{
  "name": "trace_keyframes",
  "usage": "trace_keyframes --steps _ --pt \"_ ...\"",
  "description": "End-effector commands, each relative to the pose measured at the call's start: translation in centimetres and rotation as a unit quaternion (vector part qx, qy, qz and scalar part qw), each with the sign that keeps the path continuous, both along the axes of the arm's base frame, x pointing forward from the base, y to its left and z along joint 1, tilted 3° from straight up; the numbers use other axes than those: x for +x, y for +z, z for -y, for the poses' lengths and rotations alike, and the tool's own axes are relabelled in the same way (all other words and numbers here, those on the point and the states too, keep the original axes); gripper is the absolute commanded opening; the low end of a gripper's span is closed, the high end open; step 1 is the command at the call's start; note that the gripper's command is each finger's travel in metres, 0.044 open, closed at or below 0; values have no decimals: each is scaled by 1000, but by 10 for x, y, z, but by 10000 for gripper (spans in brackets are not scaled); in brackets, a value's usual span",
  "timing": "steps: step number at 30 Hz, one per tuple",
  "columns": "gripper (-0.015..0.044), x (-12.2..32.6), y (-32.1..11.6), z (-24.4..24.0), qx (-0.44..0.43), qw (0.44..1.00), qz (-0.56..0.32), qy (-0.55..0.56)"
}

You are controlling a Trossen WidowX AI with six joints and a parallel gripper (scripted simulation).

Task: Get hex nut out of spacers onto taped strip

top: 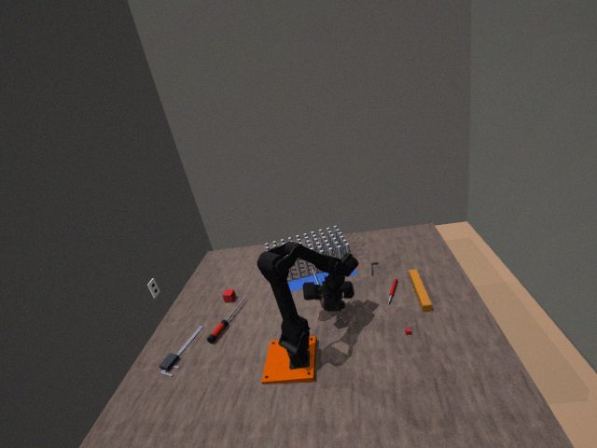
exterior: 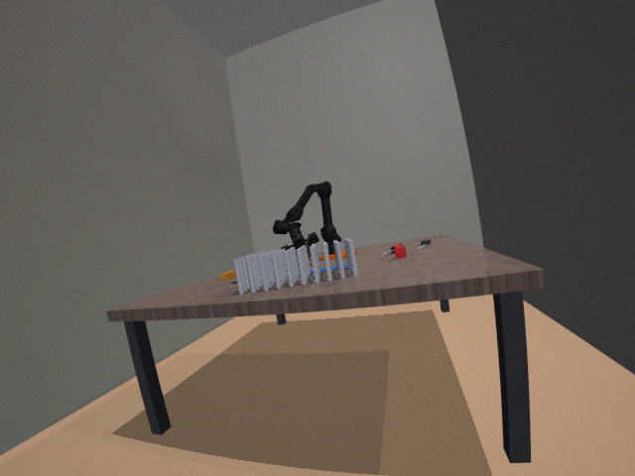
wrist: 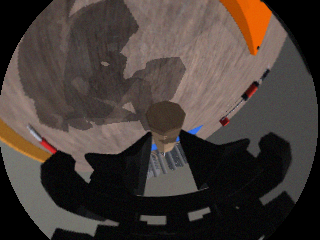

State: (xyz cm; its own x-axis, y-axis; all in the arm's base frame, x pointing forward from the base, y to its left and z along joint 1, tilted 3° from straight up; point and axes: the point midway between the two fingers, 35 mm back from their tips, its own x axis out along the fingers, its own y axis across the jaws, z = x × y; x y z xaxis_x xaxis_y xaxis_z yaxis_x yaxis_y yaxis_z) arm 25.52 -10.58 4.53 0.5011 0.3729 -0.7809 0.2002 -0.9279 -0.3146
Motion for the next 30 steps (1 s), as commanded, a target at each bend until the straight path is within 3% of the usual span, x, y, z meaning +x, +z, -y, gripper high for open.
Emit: trace_keyframes --steps 1,30 --pt "0 3 0 0 1 1000 1 -1" --pt "0 27 1 -4 1 1000 2 -1"
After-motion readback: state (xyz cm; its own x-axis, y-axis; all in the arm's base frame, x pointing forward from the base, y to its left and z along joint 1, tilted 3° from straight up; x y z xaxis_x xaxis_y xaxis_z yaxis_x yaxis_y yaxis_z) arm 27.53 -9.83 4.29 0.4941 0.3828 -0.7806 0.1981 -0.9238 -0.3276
